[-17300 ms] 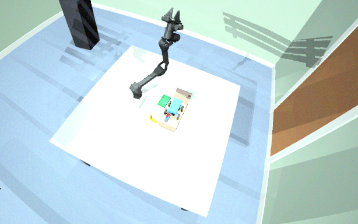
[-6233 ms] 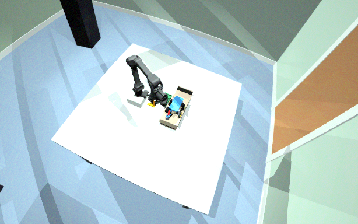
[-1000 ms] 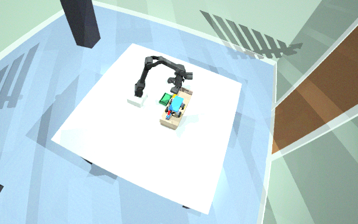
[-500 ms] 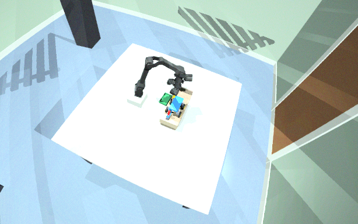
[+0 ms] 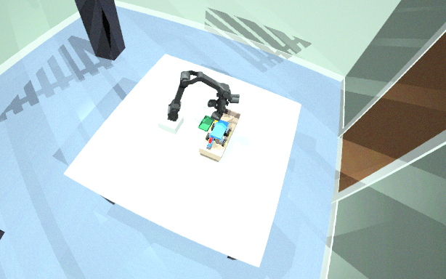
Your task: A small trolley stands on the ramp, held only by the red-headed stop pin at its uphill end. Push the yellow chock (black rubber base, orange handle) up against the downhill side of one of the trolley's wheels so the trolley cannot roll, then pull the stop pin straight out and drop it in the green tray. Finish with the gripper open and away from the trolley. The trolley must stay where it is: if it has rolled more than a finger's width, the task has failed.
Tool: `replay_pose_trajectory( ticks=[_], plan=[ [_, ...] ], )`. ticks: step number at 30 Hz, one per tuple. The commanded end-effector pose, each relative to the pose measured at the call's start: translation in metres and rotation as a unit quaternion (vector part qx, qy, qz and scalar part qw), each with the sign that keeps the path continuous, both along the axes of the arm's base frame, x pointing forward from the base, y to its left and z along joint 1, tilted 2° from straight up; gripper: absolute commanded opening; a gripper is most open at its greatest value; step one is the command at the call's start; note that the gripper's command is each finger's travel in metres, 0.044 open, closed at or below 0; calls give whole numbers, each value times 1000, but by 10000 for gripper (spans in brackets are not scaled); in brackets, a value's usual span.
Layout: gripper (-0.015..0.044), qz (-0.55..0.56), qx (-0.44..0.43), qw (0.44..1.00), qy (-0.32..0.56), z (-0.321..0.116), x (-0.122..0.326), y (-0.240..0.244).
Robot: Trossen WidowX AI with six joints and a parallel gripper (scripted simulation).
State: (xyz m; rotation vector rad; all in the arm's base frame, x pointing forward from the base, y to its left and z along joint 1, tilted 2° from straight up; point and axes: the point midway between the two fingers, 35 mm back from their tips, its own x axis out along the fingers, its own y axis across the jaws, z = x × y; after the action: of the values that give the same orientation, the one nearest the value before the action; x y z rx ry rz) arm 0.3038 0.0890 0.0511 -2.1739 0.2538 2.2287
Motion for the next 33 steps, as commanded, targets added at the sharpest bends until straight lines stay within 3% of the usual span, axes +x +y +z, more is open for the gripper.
replay_pose_trajectory(
  ticks=[1, 26, 33],
  plan=[
    [0, 3, -2, 1000, -3, 1, -1, -5],
    [0, 0, 0, 1000, 0, 0, -1, -16],
    [184, 0, 0, 1000, 0, 0, -1, -16]
  ],
)
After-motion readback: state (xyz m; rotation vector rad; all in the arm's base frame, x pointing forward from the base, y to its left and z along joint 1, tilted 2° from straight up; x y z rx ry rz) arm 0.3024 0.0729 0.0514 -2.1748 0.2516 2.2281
